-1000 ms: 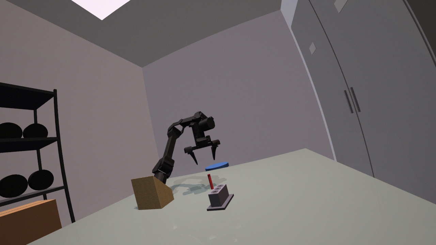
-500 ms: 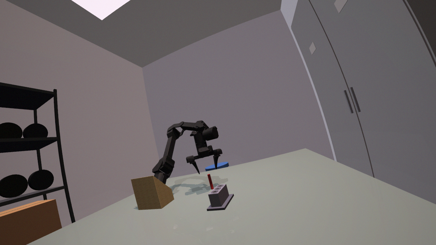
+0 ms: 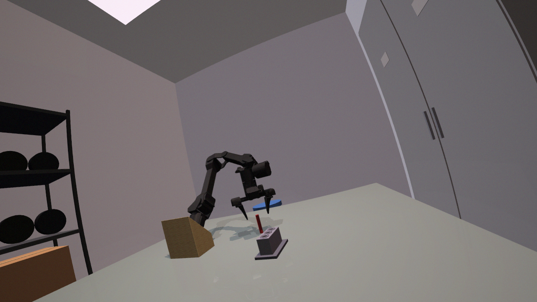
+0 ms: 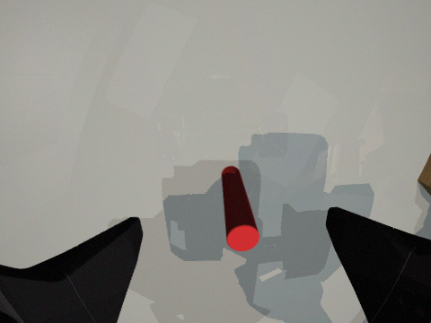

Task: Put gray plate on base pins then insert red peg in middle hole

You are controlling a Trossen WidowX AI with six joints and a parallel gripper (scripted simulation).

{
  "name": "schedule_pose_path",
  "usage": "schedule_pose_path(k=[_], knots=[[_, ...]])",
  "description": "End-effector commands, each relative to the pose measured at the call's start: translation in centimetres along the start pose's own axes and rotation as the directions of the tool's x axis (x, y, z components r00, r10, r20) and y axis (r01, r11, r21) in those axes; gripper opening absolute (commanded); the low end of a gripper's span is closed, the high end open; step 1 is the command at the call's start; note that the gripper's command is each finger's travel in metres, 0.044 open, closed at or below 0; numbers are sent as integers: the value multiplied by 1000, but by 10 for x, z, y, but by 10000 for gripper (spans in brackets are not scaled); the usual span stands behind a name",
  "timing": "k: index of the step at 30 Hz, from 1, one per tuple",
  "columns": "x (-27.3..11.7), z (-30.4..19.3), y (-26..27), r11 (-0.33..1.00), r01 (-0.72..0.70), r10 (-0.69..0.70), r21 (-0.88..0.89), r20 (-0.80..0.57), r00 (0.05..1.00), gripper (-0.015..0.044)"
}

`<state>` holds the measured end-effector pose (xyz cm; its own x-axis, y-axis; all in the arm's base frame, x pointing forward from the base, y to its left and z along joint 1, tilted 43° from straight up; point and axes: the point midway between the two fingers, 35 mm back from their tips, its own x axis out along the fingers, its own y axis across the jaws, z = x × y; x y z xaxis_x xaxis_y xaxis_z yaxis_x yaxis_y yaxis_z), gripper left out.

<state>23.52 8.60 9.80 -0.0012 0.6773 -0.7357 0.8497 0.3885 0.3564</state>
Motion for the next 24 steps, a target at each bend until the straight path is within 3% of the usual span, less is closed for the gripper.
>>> schedule_pose_path(k=[1,18,24], knots=[[7,0,0,1000,-1,1,7,-4,1000,440],[31,-3,-2,1000,-3,3,7,-8,1000,440],[31,-3,-2,1000,-3,3,7,-8,1000,282]])
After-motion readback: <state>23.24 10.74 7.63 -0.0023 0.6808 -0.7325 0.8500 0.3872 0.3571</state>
